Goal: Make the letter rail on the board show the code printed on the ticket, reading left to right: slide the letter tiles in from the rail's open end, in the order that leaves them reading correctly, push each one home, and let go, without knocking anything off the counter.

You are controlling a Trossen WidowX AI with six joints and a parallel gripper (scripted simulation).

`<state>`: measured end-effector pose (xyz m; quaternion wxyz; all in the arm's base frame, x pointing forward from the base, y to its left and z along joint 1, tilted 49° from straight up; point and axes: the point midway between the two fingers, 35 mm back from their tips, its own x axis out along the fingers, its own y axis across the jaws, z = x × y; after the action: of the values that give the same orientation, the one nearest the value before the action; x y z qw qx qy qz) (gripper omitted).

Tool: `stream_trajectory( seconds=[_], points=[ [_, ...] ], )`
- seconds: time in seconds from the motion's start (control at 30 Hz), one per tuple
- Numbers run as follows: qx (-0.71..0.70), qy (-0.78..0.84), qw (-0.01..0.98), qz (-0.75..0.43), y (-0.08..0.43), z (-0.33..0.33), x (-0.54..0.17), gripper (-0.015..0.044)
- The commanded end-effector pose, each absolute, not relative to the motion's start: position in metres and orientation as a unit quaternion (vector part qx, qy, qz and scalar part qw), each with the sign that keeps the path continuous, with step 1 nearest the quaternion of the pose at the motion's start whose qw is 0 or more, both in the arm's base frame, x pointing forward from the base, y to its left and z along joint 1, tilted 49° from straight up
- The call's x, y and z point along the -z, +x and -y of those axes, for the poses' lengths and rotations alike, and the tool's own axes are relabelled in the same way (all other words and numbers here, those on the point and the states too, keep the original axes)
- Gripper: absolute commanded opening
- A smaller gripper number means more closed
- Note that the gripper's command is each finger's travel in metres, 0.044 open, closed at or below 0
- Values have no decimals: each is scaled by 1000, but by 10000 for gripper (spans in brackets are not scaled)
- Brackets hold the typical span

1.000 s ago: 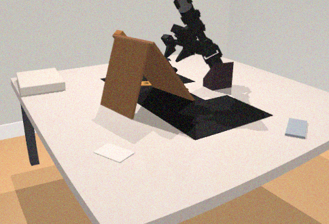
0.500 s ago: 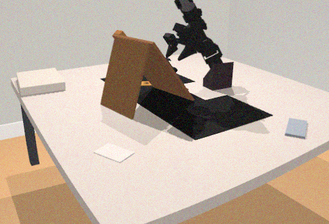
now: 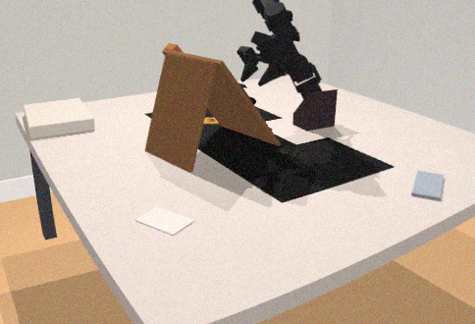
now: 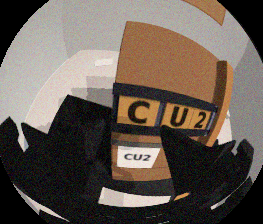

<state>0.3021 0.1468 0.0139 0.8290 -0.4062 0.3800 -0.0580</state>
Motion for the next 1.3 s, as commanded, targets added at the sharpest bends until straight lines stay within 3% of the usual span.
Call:
stream_trajectory(
  seconds=[0.0,0.8,1.17,1.27],
  points=[
    [61,-404,831,-378,302,-147,-17,295],
    [61,-404,831,-378,301,-147,-24,295],
    [58,-406,829,-380,300,-148,-21,6],
    [58,-406,829,-380,300,-148,-21,0]
  ],
)
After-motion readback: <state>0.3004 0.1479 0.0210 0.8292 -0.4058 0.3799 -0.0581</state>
